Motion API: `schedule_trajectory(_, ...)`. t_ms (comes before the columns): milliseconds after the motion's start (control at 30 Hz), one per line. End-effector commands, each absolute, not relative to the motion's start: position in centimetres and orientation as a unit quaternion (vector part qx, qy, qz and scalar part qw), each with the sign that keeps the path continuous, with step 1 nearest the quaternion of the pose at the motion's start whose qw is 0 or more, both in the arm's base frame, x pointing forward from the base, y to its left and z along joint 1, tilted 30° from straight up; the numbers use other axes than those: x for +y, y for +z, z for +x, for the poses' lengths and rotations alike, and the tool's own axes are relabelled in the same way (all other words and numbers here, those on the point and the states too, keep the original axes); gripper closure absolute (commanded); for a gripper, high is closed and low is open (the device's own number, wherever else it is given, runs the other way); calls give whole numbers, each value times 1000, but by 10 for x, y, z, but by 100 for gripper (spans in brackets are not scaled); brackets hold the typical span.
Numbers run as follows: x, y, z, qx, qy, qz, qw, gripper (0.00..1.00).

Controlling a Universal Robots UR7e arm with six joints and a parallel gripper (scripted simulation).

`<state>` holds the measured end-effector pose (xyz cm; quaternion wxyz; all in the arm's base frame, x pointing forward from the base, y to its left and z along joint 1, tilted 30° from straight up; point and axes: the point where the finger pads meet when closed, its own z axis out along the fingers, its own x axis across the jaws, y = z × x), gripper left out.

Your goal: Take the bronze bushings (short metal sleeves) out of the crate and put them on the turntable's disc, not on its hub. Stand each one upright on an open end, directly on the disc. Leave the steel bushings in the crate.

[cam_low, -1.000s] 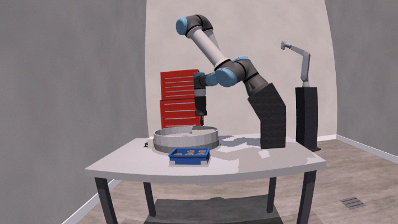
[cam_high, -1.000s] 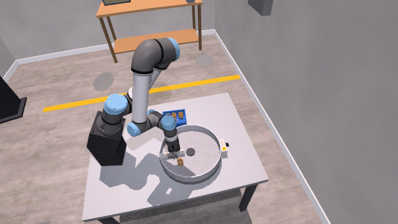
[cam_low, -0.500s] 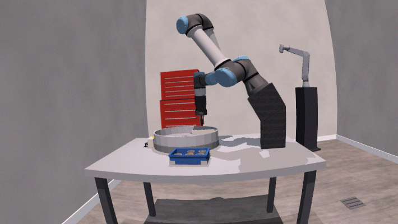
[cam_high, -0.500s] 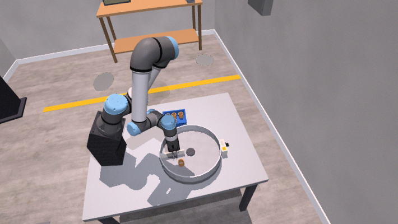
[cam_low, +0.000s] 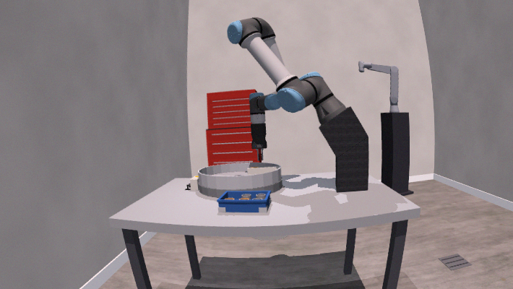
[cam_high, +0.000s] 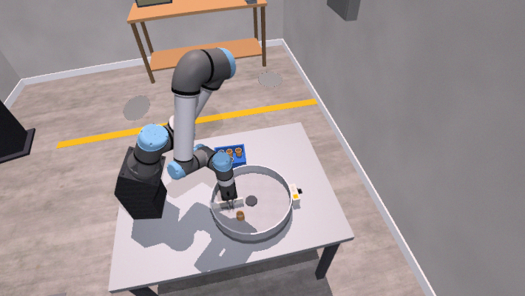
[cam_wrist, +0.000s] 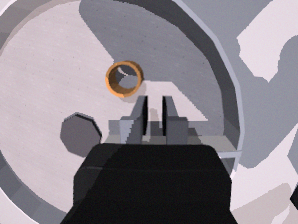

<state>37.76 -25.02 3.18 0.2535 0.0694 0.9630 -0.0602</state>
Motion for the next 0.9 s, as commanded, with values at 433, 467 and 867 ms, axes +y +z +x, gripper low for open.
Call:
schedule_trajectory(433, -246, 32, 378, 963, -60, 69, 254, 64)
schedule_trajectory(467, -245, 32, 378, 963, -60, 69, 254, 64)
schedule_trajectory(867, -217, 32, 386, 963, -60, 69, 253, 64)
